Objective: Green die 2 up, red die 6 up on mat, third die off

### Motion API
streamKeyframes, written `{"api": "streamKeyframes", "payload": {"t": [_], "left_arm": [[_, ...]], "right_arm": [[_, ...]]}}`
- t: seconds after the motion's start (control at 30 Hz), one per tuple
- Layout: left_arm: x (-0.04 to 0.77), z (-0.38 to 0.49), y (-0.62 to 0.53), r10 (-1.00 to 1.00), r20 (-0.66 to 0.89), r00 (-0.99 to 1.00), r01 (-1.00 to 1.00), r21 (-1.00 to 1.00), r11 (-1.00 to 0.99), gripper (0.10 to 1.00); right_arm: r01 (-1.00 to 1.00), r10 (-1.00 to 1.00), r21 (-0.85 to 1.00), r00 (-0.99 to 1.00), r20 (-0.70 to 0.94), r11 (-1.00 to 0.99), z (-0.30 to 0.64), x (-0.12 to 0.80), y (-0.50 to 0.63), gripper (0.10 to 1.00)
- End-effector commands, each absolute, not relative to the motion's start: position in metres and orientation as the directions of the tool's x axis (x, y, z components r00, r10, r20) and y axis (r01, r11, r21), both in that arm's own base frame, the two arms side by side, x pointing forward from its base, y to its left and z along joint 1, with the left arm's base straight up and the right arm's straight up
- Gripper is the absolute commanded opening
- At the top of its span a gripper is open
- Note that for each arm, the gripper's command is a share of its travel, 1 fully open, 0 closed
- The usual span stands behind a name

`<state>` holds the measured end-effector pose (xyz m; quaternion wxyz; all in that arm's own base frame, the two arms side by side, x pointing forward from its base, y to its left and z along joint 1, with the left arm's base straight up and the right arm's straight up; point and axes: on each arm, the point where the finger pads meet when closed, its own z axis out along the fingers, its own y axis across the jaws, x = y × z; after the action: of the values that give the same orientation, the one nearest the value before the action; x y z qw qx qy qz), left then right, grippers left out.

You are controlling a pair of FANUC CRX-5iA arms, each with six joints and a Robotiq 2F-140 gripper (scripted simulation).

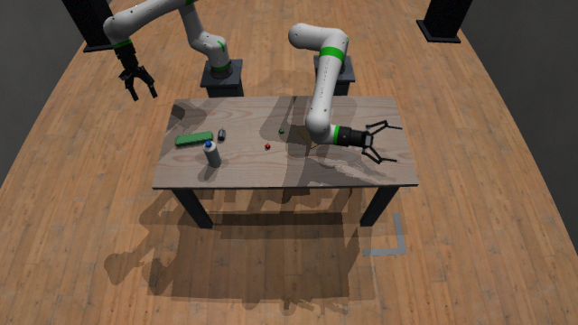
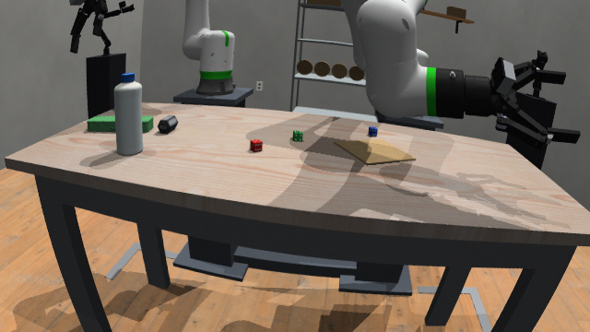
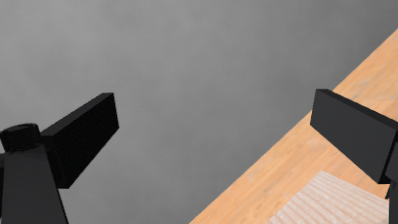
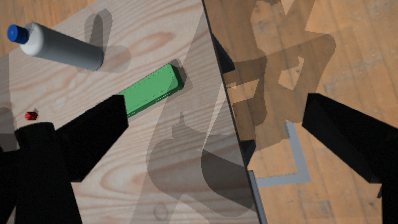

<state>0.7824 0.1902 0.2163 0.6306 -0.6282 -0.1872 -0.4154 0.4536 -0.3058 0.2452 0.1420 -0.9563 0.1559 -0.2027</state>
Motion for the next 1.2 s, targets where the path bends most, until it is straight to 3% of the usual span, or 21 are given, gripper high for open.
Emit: {"api": "streamKeyframes", "payload": {"t": [0.0, 0.2, 0.4, 0.6, 0.87, 1.17], "left_arm": [[0.783, 0.218, 0.19, -0.289, 0.76, 0.583, 0.761, -0.635, -0.135, 1.0], [0.783, 0.218, 0.19, -0.289, 0.76, 0.583, 0.761, -0.635, -0.135, 1.0], [0.783, 0.218, 0.19, -0.289, 0.76, 0.583, 0.761, -0.635, -0.135, 1.0], [0.783, 0.218, 0.19, -0.289, 0.76, 0.583, 0.761, -0.635, -0.135, 1.0], [0.783, 0.218, 0.19, -0.289, 0.76, 0.583, 0.761, -0.635, -0.135, 1.0], [0.783, 0.218, 0.19, -0.289, 0.76, 0.583, 0.761, -0.635, -0.135, 1.0]], "right_arm": [[-0.4, -0.486, -0.316, 0.831, 0.271, -0.86, 0.243, 0.405, -0.356, 1.0], [-0.634, -0.684, -0.269, 0.709, 0.171, -0.725, 0.243, 0.33, -0.409, 1.0], [-0.748, -0.781, -0.232, 0.612, 0.123, -0.622, 0.245, 0.276, -0.439, 1.0], [-0.903, -0.915, -0.153, 0.399, 0.054, -0.403, 0.251, 0.172, -0.479, 1.0], [-0.986, -0.988, -0.062, 0.157, 0.013, -0.157, 0.263, 0.055, -0.5, 1.0], [-0.999, -0.999, -0.016, 0.033, 0.002, -0.034, 0.27, 0.01, -0.501, 1.0]]}}
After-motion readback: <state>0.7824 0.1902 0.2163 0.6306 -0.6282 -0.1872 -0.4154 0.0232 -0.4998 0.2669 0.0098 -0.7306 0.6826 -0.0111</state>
